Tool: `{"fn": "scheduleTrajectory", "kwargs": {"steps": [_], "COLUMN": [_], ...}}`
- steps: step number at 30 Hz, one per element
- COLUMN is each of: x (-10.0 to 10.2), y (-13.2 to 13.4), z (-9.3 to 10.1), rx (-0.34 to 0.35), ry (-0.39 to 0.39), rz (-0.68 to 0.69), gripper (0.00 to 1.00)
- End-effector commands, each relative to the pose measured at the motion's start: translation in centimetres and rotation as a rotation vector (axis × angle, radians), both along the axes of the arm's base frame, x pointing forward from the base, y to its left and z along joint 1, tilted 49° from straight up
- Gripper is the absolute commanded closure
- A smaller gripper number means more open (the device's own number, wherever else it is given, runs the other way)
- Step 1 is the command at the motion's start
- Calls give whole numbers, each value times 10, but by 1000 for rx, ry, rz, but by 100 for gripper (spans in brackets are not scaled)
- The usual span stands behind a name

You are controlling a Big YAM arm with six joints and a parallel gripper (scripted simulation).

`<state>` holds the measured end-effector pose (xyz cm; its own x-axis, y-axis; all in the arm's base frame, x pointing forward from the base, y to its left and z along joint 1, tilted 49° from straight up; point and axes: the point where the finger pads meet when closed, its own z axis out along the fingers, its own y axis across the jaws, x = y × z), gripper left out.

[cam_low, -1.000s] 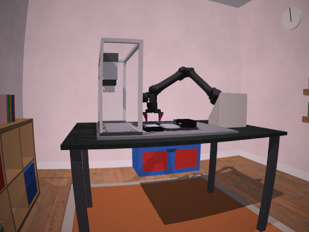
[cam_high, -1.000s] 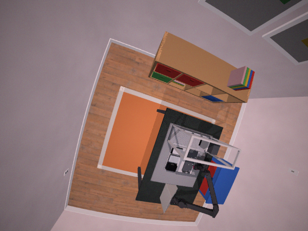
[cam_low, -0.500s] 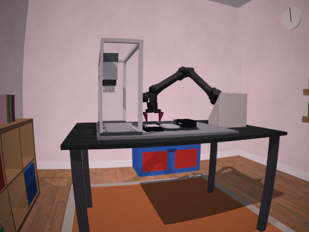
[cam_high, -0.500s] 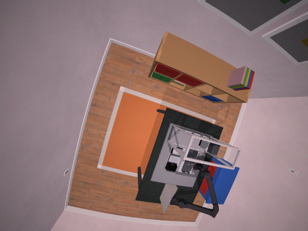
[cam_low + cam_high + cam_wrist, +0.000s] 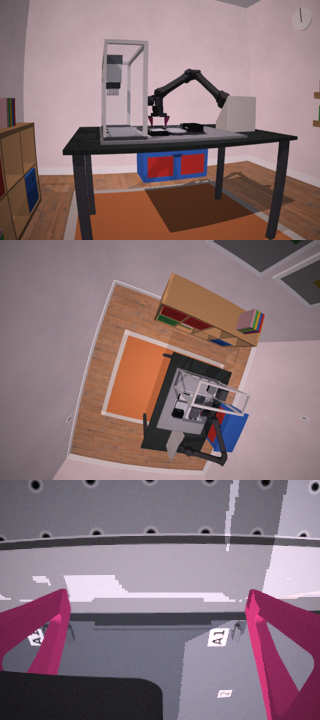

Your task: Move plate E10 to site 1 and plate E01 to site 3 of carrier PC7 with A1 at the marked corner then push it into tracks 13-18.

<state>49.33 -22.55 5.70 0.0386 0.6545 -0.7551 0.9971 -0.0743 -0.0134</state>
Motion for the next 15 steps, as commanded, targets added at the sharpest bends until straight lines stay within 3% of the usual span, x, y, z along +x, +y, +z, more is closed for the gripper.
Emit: {"fn": "scheduleTrajectory", "kwargs": {"steps": [1, 15], "x": [11, 11], "y": [34, 37], "z": [-11, -14], "rx": [11, 11], "ry": [22, 23], "rz": [55, 56], "gripper": [0, 0]}}
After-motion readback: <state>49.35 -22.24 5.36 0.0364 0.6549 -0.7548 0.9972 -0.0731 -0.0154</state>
